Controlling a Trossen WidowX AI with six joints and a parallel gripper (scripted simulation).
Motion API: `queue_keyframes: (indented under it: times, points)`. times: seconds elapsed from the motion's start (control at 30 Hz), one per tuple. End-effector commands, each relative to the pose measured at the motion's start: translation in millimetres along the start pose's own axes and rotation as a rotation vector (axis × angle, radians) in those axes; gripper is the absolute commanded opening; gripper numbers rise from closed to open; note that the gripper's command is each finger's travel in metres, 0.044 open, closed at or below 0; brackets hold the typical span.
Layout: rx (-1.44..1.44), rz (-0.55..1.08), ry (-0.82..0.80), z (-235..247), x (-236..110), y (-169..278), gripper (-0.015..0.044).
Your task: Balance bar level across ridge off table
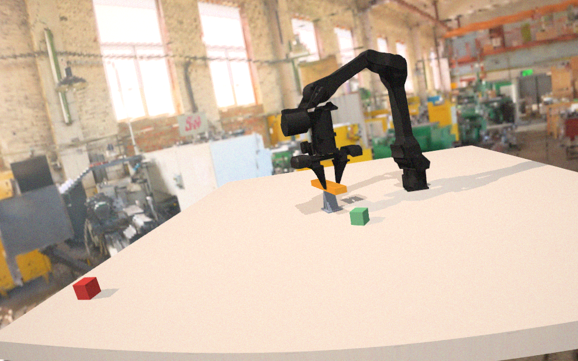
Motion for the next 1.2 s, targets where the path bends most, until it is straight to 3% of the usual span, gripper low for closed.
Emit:
queue_keyframes:
  times: [0.0,0.47,0.77,0.9,1.17]
  points:
    - [0.0,0.0,0.0,0.0,0.0,0.0,0.0173]
    - [0.0,0.0,0.0,0.0,0.0,0.0,0.0185]
    - [0.0,0.0,0.0,0.0,0.0,0.0,0.0421]
    - [0.0,0.0,0.0,0.3,-1.7,-0.1,0.044]
    - [0.0,0.0,0.0,2.7,-84.3,-0.9,0.044]
Point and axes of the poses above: the point midway between the two fingers, 35 mm back from their tips, its own x axis out along the fingers, its own z axis across the jaws, y = z × x, the point moved 5 cm from there along -x, back along the fingers, and after that the axes turned 13 degrees about -x, right-handed, at the moved point
